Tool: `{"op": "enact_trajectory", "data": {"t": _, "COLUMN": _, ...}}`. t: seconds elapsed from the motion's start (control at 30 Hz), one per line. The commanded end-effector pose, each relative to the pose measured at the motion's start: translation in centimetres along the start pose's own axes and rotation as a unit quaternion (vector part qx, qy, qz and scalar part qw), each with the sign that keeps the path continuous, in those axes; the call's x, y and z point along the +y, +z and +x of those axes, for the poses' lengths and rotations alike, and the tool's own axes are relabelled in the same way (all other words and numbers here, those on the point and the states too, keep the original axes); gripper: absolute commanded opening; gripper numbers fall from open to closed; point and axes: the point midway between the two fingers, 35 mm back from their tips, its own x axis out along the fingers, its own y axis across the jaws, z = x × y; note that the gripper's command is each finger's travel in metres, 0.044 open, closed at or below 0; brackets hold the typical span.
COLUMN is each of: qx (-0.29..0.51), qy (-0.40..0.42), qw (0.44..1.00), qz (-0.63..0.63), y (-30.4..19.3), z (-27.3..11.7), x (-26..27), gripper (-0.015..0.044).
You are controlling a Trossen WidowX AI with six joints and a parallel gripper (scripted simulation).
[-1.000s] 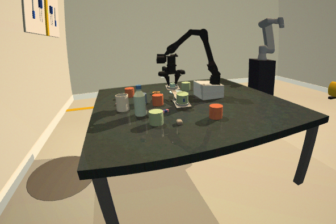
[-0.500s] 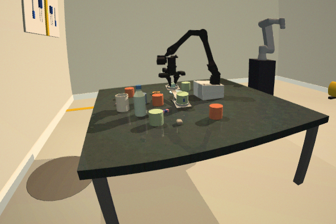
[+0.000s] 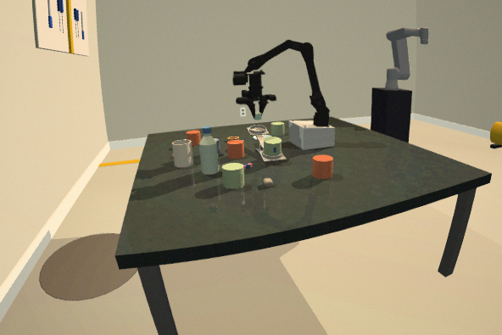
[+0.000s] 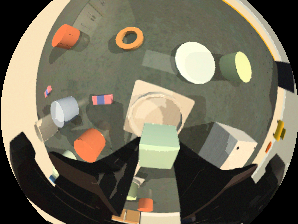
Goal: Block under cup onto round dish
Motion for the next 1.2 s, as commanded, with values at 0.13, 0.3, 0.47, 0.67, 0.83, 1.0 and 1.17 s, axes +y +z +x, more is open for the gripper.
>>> {"op": "enact_trajectory", "data": {"t": 0.13, "qx": -0.003, "qy": 0.008, "qw": 1.000, "qz": 0.002, "y": -0.1, "z": -3.7, "x": -0.1, "gripper": 0.0000}}
{"op": "enact_trajectory", "data": {"t": 0.3, "qx": -0.004, "qy": 0.008, "qw": 1.000, "qz": 0.002, "y": 1.4, "z": -2.7, "x": -0.6, "gripper": 0.0000}}
{"op": "enact_trajectory", "data": {"t": 0.47, "qx": -0.005, "qy": 0.007, "qw": 1.000, "qz": 0.002, "y": 4.3, "z": -0.5, "x": -1.9, "gripper": 0.0000}}
{"op": "enact_trajectory", "data": {"t": 0.67, "qx": -0.007, "qy": 0.006, "qw": 1.000, "qz": 0.002, "y": 7.5, "z": 2.1, "x": -4.0, "gripper": 0.0000}}
{"op": "enact_trajectory", "data": {"t": 0.83, "qx": -0.008, "qy": 0.005, "qw": 1.000, "qz": 0.003, "y": 9.9, "z": 4.3, "x": -6.1, "gripper": 0.0000}}
{"op": "enact_trajectory", "data": {"t": 1.0, "qx": -0.009, "qy": 0.003, "qw": 1.000, "qz": 0.003, "y": 11.6, "z": 6.2, "x": -8.2, "gripper": 0.0000}}
{"op": "enact_trajectory", "data": {"t": 1.17, "qx": -0.009, "qy": 0.003, "qw": 1.000, "qz": 0.003, "y": 11.7, "z": 6.9, "x": -8.3, "gripper": 0.0000}}
